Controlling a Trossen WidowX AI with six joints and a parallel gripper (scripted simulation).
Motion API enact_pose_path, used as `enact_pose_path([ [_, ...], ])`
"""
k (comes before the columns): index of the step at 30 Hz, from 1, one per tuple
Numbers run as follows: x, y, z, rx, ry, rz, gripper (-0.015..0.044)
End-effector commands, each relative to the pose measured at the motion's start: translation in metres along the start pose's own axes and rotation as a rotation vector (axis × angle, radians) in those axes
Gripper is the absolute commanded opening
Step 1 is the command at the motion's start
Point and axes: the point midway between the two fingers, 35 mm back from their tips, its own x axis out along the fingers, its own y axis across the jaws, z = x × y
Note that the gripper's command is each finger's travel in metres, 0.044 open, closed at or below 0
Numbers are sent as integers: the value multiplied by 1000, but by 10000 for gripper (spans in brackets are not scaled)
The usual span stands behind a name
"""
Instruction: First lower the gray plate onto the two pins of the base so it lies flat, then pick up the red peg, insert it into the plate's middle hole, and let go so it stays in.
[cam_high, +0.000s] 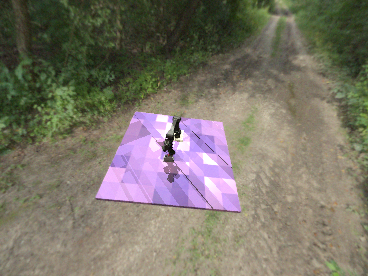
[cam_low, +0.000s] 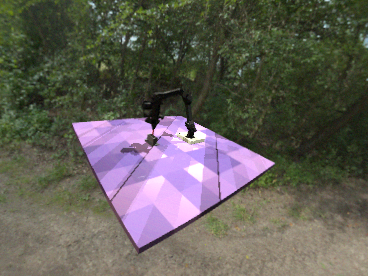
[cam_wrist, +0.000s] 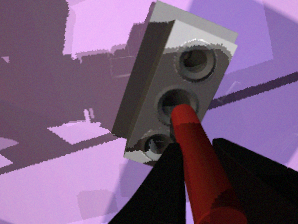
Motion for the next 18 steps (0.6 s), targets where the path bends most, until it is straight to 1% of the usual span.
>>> enact_pose_path([
  [1, -2, 1, 1, -4, -5, 3, 0],
  [18, -2, 1, 3, -4, -5, 3, 0],
])
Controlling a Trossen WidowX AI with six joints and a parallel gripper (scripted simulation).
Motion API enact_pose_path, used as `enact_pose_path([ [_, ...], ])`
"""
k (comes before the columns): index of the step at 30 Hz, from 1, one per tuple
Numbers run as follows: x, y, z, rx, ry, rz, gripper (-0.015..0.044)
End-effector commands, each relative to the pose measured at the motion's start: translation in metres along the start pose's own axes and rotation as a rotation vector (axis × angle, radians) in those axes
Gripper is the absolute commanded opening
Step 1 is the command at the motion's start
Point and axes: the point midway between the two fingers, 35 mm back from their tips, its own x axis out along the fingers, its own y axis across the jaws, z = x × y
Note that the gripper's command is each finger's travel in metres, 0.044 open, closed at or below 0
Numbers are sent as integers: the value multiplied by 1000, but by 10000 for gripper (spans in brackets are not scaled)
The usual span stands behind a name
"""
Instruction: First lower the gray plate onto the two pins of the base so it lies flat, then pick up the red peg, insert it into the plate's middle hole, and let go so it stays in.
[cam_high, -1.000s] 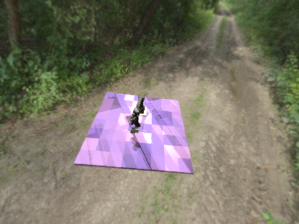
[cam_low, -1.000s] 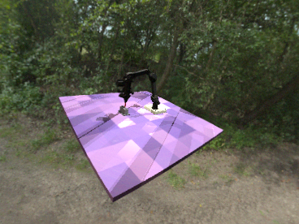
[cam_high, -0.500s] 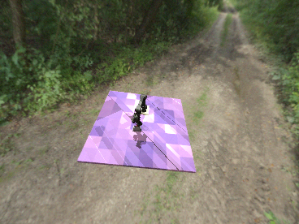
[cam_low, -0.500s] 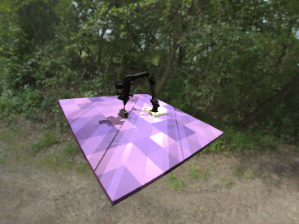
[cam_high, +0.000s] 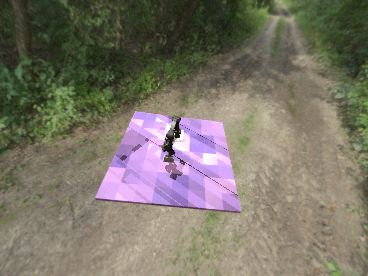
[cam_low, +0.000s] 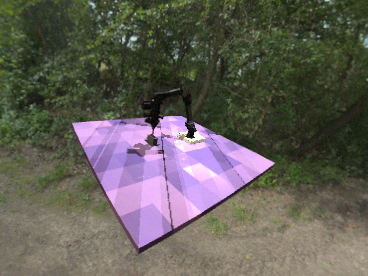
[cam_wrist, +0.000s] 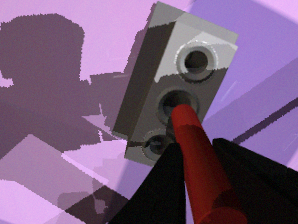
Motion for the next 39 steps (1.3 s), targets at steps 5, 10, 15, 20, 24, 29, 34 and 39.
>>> enact_pose_path([
  [5, -2, 1, 2, -3, -5, 3, 0],
  [10, -2, 1, 2, -3, -5, 3, 0],
  [15, -2, 1, 2, -3, -5, 3, 0],
  [20, -2, 1, 2, -3, -5, 3, 0],
  [24, -1, 1, 2, -3, -4, 3, 0],
  [29, 0, 1, 1, 0, -1, 1, 0],
  [34, 2, 1, 2, 0, -2, 2, 0],
  [39, 9, 1, 2, -2, -4, 2, 0],
])
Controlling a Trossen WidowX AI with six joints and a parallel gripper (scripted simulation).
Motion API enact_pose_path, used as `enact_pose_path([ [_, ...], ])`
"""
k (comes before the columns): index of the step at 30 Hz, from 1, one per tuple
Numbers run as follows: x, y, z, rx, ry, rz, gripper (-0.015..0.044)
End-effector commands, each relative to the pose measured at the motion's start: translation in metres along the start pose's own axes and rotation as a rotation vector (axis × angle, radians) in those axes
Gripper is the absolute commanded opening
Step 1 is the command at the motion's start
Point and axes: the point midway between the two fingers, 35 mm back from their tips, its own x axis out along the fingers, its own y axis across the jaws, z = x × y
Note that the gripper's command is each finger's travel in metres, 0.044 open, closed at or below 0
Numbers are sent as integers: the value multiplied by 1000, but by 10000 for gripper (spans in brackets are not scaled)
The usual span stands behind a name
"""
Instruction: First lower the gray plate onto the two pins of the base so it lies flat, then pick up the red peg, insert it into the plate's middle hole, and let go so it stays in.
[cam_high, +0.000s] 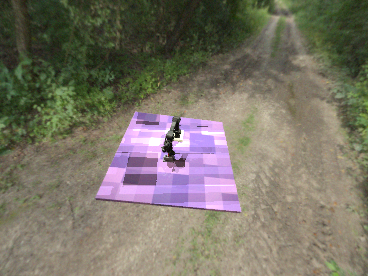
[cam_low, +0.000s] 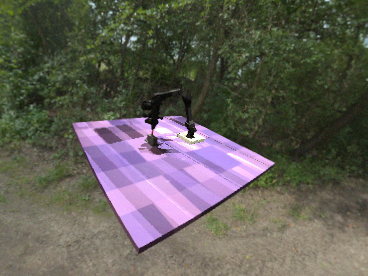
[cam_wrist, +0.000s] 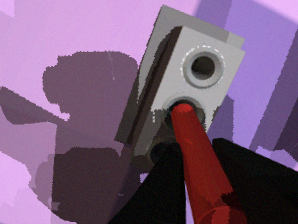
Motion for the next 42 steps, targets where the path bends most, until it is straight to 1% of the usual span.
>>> enact_pose_path([
  [1, 7, -1, 0, -4, 2, -5, 0],
  [42, 12, -2, -2, -1, 3, -3, 0],
])
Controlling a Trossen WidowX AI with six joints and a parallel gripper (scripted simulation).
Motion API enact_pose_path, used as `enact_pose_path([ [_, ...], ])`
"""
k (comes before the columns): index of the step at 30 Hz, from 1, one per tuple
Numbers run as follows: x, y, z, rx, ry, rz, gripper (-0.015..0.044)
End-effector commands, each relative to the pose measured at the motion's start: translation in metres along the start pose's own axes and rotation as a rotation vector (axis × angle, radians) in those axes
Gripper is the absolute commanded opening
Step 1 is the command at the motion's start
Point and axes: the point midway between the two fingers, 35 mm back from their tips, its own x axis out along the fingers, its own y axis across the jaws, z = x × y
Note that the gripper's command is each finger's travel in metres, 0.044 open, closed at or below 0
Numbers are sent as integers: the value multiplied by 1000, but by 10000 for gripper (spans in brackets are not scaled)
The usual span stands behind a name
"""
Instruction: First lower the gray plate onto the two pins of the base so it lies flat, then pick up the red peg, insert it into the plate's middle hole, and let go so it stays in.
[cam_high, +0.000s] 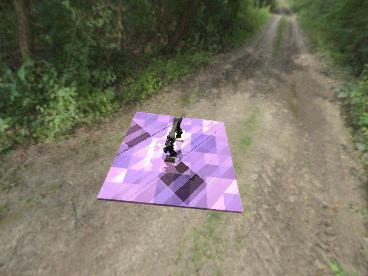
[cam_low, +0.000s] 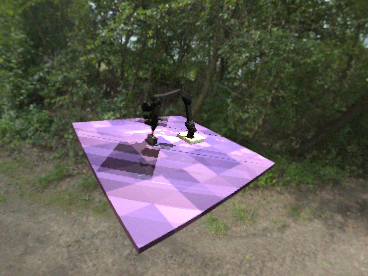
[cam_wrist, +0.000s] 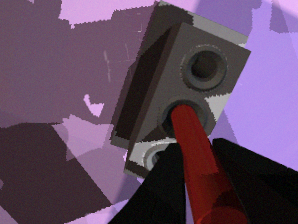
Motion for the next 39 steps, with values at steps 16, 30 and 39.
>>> enact_pose_path([
  [16, 0, 0, 0, 0, 0, 0, 150],
  [30, -6, -1, -2, -3, -2, -1, 150],
  [39, -10, -3, -4, -3, -1, -1, 150],
])
